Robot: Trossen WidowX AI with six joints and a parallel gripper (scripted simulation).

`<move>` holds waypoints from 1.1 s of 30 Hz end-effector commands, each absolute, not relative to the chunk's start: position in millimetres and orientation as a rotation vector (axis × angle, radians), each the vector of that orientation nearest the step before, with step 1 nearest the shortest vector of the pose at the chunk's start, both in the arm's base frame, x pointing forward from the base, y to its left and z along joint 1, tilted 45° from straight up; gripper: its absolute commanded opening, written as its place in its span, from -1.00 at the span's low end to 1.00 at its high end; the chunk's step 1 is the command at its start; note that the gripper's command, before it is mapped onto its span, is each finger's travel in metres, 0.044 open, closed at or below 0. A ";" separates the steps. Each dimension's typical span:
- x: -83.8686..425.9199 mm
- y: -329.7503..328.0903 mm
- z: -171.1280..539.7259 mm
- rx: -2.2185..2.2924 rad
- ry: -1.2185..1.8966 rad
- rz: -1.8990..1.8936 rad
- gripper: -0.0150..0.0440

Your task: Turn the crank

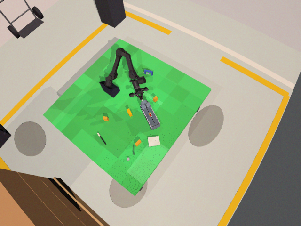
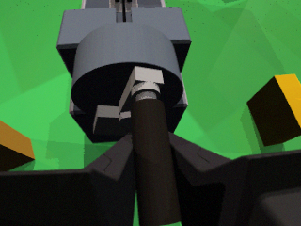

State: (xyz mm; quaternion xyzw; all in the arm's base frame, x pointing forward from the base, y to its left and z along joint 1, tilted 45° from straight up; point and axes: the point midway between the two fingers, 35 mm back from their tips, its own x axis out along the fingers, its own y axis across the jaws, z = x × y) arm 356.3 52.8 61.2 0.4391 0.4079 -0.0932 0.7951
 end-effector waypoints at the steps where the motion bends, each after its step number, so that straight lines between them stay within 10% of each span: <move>1: 360.3 56.1 68.9 0.949 0.860 -0.180 -0.49; 33: 362.0 58.5 70.7 0.949 0.860 -0.179 -0.49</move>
